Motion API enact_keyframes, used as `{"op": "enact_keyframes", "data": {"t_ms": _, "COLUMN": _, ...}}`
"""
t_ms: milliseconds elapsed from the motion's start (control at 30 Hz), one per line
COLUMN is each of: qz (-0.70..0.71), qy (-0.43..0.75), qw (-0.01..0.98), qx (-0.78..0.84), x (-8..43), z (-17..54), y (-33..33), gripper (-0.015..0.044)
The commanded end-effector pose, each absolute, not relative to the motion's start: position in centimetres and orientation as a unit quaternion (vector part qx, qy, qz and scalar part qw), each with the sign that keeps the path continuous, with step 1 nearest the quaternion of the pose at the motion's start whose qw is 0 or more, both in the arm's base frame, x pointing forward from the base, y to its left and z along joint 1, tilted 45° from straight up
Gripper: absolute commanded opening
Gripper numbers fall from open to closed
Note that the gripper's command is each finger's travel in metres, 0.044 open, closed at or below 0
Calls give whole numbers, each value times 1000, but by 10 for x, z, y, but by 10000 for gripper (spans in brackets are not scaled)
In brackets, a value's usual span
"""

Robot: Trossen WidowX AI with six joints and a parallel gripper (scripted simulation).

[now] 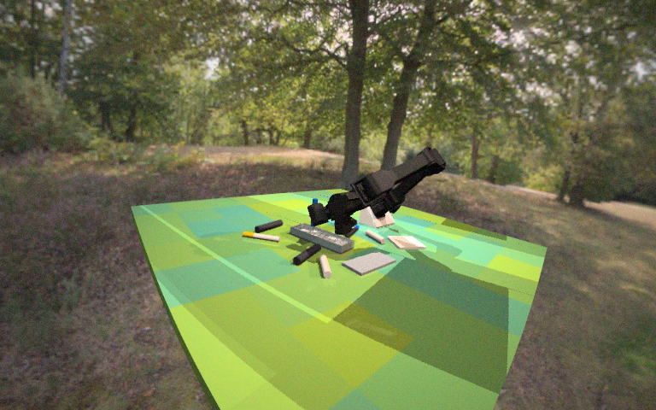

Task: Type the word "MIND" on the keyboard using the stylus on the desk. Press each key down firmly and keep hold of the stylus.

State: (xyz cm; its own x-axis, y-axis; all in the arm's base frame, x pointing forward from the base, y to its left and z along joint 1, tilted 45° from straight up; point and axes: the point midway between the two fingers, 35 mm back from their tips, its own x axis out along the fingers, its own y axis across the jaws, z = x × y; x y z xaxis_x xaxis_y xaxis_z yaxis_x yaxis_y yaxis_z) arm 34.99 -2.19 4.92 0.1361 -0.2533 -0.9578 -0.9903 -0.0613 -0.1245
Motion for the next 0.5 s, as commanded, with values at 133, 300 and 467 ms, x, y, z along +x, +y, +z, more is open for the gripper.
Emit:
{"op": "enact_keyframes", "data": {"t_ms": 133, "qz": 406, "qy": 518, "qw": 452, "qx": -602, "x": 349, "z": 47, "y": -21, "gripper": 81}}
{"op": "enact_keyframes", "data": {"t_ms": 300, "qz": 406, "qy": 518, "qw": 452, "qx": -602, "x": 349, "z": 47, "y": -21, "gripper": 81}}
{"op": "enact_keyframes", "data": {"t_ms": 467, "qz": 406, "qy": 518, "qw": 452, "qx": -602, "x": 349, "z": 52, "y": -26, "gripper": 81}}
